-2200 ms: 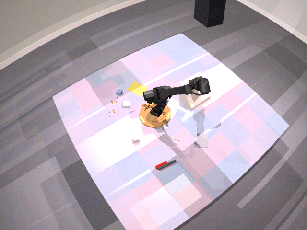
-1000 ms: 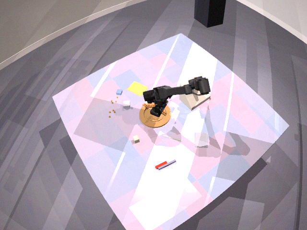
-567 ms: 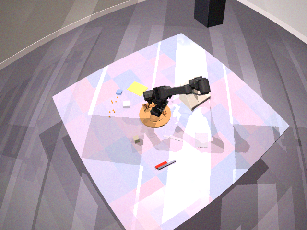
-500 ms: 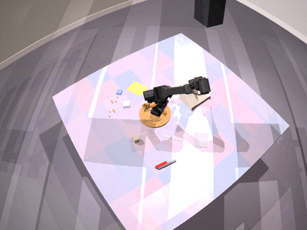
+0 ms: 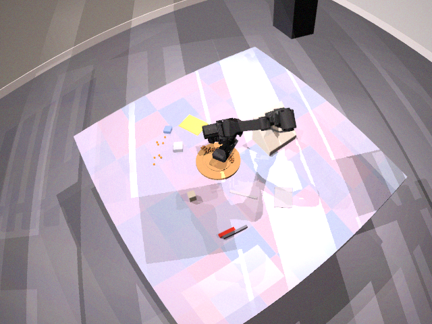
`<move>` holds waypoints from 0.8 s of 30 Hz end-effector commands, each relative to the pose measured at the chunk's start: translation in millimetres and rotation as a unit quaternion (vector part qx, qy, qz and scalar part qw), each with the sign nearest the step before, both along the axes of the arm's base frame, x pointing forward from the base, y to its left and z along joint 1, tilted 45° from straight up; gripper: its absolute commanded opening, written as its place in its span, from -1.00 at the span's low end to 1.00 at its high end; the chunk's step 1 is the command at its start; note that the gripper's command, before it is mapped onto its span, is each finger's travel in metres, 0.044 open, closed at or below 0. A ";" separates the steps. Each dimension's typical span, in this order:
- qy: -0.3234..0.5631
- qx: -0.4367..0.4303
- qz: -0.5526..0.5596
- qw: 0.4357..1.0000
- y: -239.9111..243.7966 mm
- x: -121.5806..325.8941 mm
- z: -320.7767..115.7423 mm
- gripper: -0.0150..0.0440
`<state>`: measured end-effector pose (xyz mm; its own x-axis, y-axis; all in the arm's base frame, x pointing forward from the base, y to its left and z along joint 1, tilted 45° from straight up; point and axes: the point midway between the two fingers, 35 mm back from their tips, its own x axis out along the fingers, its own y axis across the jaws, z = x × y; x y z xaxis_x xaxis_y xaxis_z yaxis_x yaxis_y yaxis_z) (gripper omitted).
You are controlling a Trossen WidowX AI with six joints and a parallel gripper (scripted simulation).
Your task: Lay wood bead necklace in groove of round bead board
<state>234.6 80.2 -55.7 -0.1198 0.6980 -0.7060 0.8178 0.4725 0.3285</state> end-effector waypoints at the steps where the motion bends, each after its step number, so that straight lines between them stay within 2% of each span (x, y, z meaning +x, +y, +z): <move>1: 0.000 -0.002 0.001 1.000 -0.1 -2.3 -1.4 -0.49; 5: 0.000 -0.001 0.001 1.000 2.0 -2.7 -3.5 -0.49; 21: 0.000 -0.002 0.001 1.000 -0.7 -2.2 -0.8 0.93; 22: 0.000 -0.001 0.001 1.000 0.0 -0.9 -0.8 1.00; 24: 0.000 -0.002 0.001 1.000 -0.3 -0.8 -0.5 1.00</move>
